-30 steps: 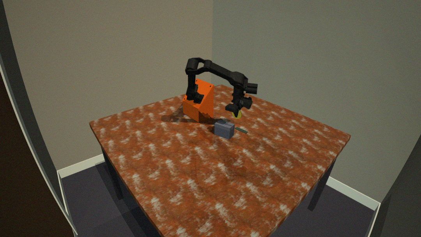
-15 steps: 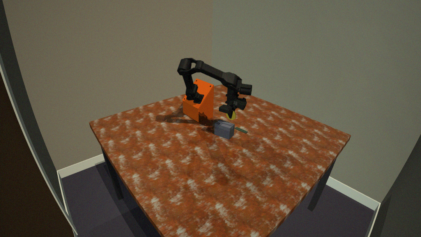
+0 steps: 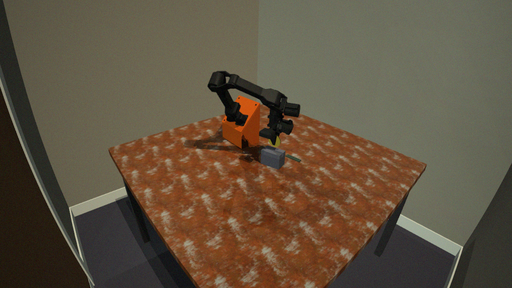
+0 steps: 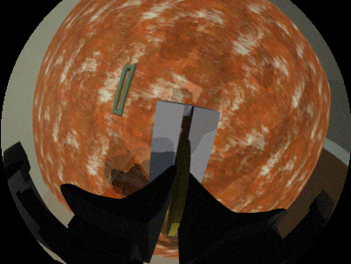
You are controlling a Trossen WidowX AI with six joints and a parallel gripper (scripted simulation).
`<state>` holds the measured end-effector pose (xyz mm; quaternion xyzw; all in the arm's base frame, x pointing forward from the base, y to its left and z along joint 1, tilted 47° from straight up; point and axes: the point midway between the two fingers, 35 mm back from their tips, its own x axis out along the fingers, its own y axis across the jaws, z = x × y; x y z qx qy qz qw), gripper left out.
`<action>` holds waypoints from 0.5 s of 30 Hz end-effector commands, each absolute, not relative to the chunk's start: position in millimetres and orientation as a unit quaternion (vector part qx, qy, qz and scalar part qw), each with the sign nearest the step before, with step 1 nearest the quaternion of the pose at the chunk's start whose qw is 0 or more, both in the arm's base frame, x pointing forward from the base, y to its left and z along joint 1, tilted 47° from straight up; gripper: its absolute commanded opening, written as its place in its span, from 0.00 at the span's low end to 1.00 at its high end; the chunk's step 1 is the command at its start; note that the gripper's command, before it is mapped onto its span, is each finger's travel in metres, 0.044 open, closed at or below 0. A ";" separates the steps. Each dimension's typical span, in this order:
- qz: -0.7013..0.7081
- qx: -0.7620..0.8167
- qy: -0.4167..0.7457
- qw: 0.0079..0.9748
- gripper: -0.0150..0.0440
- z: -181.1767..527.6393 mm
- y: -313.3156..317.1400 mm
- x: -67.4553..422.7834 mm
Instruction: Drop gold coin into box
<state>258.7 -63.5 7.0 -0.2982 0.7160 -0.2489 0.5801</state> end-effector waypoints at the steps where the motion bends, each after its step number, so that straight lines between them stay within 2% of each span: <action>1: -0.248 -0.299 0.716 0.580 0.25 6.9 -63.2 258.8; 15: -0.247 -0.300 0.717 0.579 0.25 9.3 -63.9 257.5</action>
